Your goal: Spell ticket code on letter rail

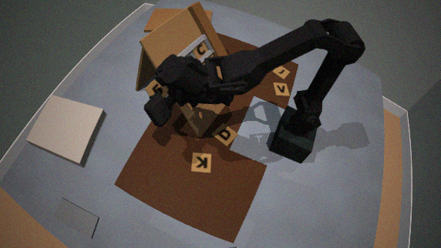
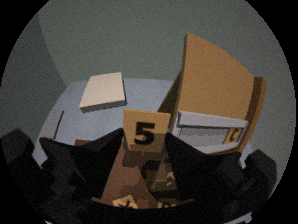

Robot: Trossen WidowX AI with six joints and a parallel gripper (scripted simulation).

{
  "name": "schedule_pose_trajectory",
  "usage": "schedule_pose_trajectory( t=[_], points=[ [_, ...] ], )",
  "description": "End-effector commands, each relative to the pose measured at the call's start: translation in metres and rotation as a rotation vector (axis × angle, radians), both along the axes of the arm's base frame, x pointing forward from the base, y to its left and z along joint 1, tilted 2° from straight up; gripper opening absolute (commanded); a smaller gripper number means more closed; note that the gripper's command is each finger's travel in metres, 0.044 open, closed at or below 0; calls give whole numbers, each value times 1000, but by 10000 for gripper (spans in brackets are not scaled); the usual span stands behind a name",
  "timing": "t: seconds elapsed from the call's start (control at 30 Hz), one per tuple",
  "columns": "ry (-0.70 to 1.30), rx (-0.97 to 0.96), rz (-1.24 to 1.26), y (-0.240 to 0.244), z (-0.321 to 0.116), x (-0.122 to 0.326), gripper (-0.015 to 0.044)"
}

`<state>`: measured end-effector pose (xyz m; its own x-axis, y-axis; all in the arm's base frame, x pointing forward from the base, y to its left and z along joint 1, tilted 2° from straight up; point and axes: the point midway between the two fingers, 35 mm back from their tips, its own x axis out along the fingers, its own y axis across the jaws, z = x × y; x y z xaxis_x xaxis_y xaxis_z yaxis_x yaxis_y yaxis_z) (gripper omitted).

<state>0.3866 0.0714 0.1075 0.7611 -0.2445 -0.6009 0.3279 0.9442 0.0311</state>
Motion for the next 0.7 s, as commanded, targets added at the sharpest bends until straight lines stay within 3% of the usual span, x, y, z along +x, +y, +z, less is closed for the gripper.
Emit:
schedule_pose_trajectory(
  t=[0.0,0.67],
  points=[
    [4,-3,5,-2,-1,-1,0],
    [4,-4,5,-11,-2,-4,0]
  ],
)
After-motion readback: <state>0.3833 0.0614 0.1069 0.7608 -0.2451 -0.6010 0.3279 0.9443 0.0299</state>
